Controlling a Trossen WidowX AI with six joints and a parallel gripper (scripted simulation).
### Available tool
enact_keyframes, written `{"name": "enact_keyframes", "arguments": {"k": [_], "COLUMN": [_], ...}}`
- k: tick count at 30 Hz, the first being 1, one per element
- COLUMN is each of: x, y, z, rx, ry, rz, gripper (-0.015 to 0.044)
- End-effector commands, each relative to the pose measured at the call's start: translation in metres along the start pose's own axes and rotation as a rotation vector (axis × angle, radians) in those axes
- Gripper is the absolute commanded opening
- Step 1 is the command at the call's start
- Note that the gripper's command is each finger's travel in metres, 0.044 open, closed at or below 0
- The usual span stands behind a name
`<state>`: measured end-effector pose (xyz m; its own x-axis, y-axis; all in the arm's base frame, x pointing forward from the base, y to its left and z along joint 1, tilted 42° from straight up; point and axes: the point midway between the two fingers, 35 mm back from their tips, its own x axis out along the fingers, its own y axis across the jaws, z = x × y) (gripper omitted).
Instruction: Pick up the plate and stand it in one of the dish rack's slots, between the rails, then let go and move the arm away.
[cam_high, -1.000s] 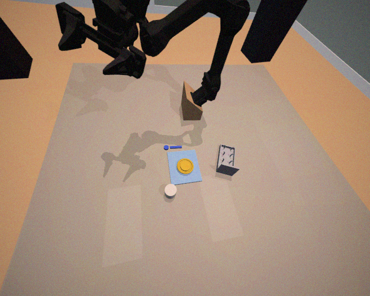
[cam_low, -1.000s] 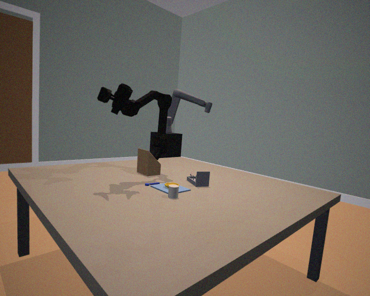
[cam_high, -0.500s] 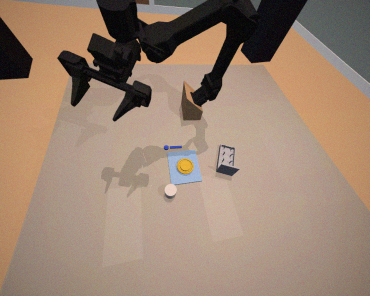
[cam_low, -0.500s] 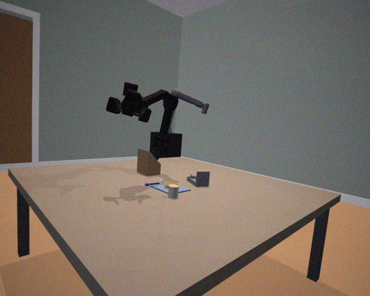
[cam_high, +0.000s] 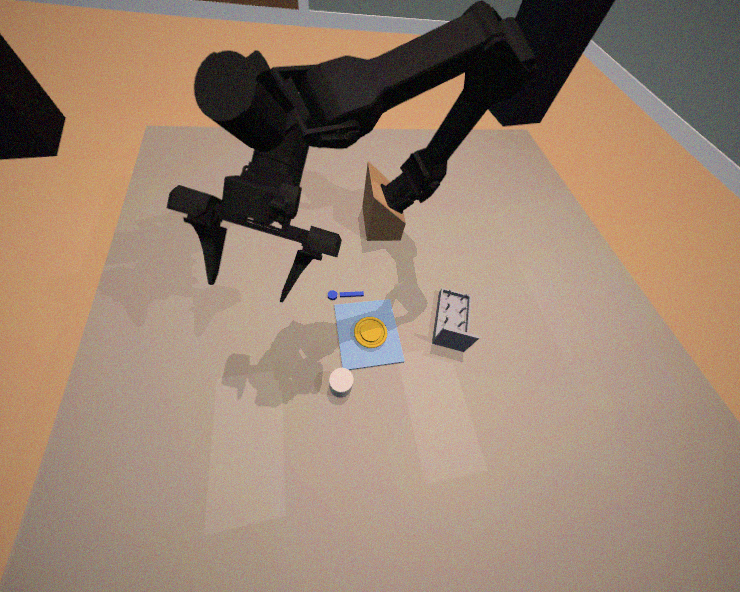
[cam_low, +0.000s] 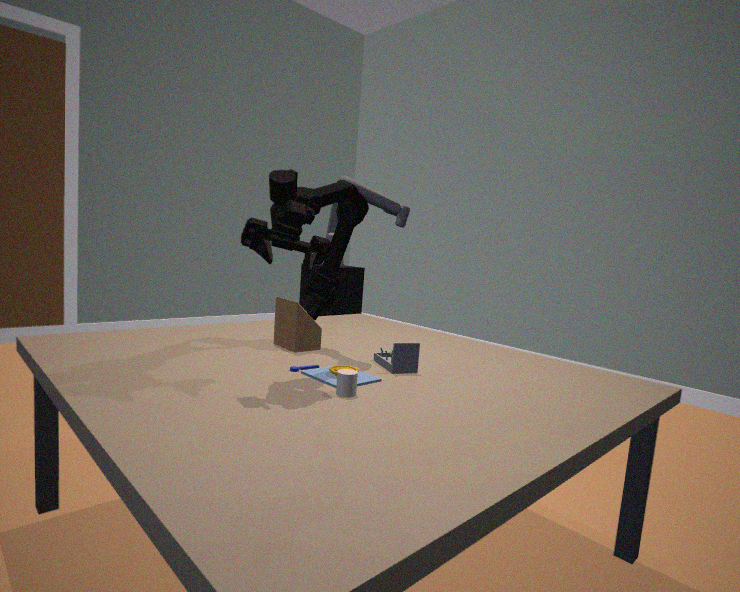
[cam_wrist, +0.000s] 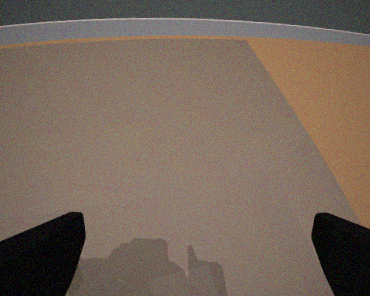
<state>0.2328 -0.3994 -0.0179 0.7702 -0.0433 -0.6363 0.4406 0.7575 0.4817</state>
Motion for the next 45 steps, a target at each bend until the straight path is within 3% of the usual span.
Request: {"name": "enact_keyframes", "arguments": {"k": [1, 13, 26, 34, 42, 45], "x": [0.010, 0.014, -0.017, -0.018, 0.039, 0.045], "y": [0.026, 0.100, 0.186, 0.191, 0.208, 0.208], "z": [-0.009, -0.037, -0.064, -0.067, -0.149, -0.156], "rx": [-0.027, -0.104, -0.211, -0.216, -0.216, -0.215], "ry": [0.127, 0.470, 0.848, 0.867, 0.865, 0.865], "rz": [0.033, 0.154, 0.324, 0.334, 0.337, 0.338], "gripper": [0.0400, 0.0400, 0.0400, 0.0400, 0.0400, 0.0400]}}
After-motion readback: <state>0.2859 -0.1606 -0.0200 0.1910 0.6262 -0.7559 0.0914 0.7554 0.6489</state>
